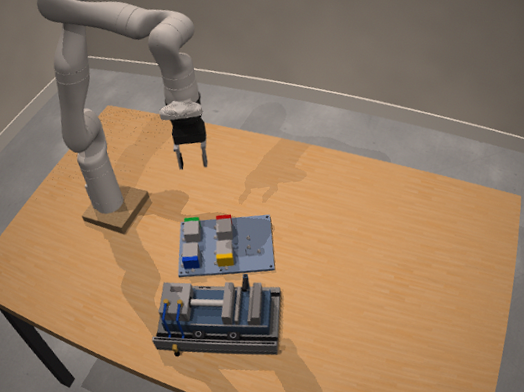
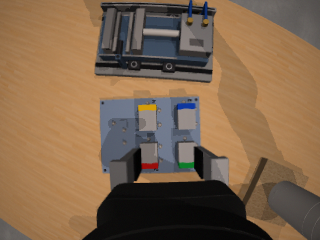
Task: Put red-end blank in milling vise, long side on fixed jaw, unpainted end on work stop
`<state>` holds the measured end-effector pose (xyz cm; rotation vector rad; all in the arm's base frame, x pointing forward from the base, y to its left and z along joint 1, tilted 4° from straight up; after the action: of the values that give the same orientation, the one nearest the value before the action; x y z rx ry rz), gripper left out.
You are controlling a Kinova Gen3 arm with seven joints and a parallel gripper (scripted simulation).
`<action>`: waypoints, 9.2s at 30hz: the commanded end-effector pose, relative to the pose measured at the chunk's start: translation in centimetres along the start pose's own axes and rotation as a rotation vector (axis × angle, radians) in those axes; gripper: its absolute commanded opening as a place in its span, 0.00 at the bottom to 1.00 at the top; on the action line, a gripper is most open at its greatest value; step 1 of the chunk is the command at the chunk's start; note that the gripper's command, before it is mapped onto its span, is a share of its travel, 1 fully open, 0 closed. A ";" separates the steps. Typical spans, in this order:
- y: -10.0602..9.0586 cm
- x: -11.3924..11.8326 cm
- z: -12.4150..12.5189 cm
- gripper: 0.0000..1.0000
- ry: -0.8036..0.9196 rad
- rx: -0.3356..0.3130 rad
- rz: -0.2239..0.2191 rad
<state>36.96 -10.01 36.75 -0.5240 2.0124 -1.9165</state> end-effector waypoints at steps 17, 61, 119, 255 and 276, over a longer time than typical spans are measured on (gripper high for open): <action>0.1 0.2 0.1 1.00 0.001 0.001 0.001; 0.2 0.0 -5.8 1.00 0.001 0.001 0.001; 0.2 -0.2 -7.5 1.00 0.000 0.001 0.001; 10.2 -0.1 -8.8 1.00 0.003 0.000 0.001; 10.2 -0.2 -8.7 1.00 0.001 0.000 0.001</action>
<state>32.53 -1.86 27.01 -0.5237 2.0130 -1.9168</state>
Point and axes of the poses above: the point where the finger pads meet when closed, its own y axis out along the fingers, its own x axis across the jaws, z = x × y, the point moved 9 cm from there along -y, back along the fingers, and after that the axes turned 12 degrees about -y, right-handed, at the moved point
